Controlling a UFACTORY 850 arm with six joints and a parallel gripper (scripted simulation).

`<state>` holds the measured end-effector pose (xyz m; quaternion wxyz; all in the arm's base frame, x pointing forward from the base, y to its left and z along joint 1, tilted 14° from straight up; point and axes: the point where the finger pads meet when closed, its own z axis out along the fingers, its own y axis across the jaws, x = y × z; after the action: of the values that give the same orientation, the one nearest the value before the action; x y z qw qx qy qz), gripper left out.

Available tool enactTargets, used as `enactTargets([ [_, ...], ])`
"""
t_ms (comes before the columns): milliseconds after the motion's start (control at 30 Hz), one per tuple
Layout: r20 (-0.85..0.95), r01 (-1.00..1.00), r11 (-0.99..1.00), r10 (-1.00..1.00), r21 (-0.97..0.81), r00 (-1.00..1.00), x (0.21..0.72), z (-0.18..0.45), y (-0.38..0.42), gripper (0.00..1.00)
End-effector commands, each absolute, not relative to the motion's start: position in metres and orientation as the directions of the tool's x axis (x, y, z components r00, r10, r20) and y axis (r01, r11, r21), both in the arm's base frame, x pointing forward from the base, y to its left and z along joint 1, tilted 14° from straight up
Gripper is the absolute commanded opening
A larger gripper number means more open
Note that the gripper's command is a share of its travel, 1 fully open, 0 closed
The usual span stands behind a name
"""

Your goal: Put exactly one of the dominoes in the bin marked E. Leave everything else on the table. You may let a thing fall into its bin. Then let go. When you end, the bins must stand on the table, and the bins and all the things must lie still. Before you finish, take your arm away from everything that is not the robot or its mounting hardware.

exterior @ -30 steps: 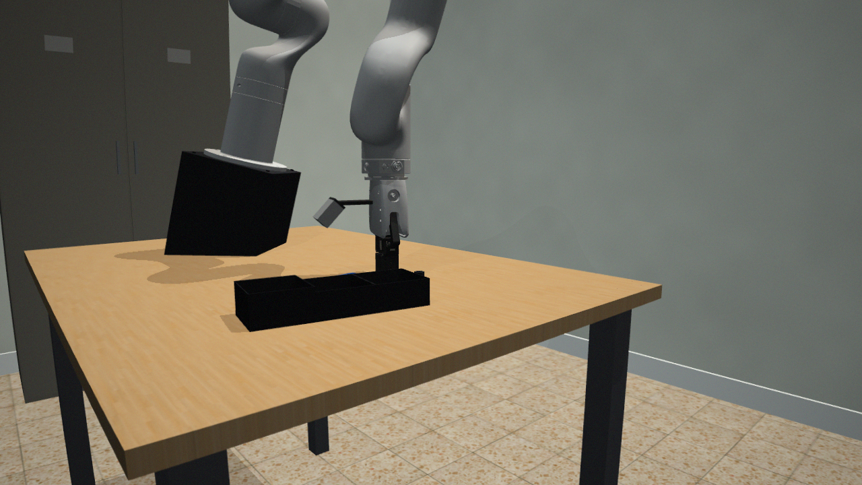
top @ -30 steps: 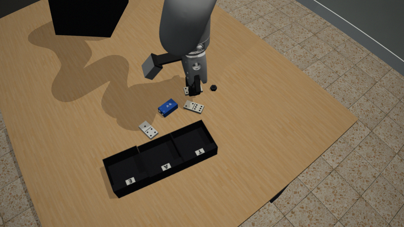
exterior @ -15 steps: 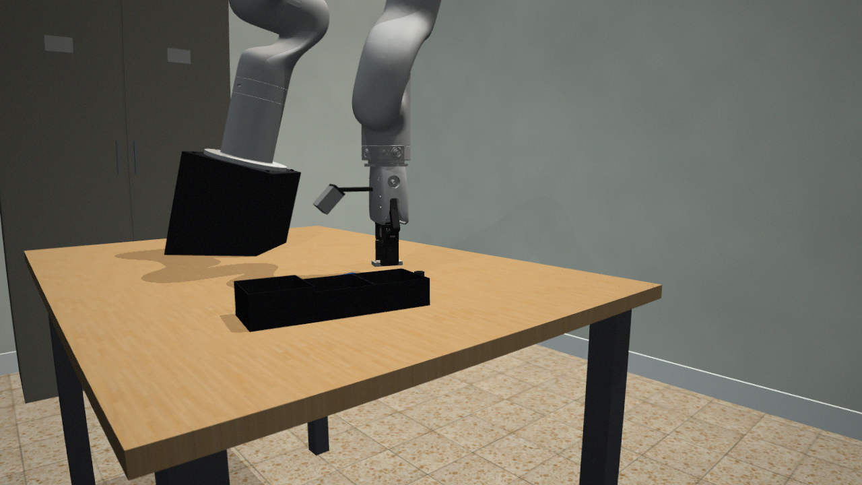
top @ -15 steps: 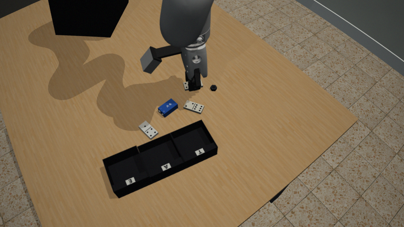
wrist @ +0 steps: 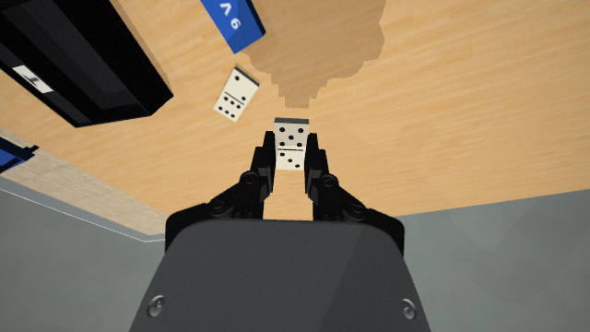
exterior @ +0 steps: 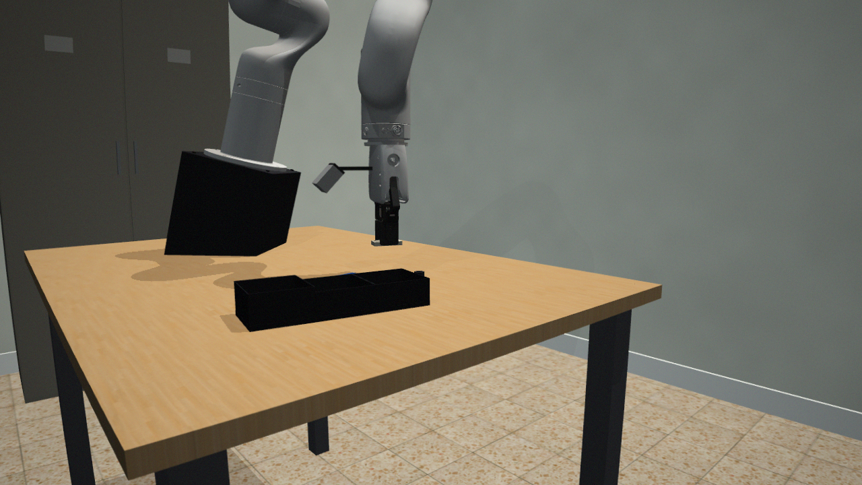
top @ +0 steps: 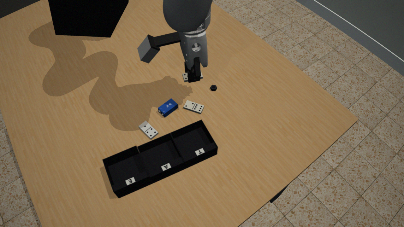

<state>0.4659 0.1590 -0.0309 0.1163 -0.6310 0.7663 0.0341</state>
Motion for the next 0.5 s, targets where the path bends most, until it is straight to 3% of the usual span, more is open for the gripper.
enactTargets([
  [0,-0.222,-0.975,0.202,-0.959,-0.094,-0.177,0.4662,-0.0288,0.1587,0.00],
  [467,-0.222,-0.975,0.202,-0.959,-0.094,-0.177,0.4653,-0.0225,0.1574,0.00],
])
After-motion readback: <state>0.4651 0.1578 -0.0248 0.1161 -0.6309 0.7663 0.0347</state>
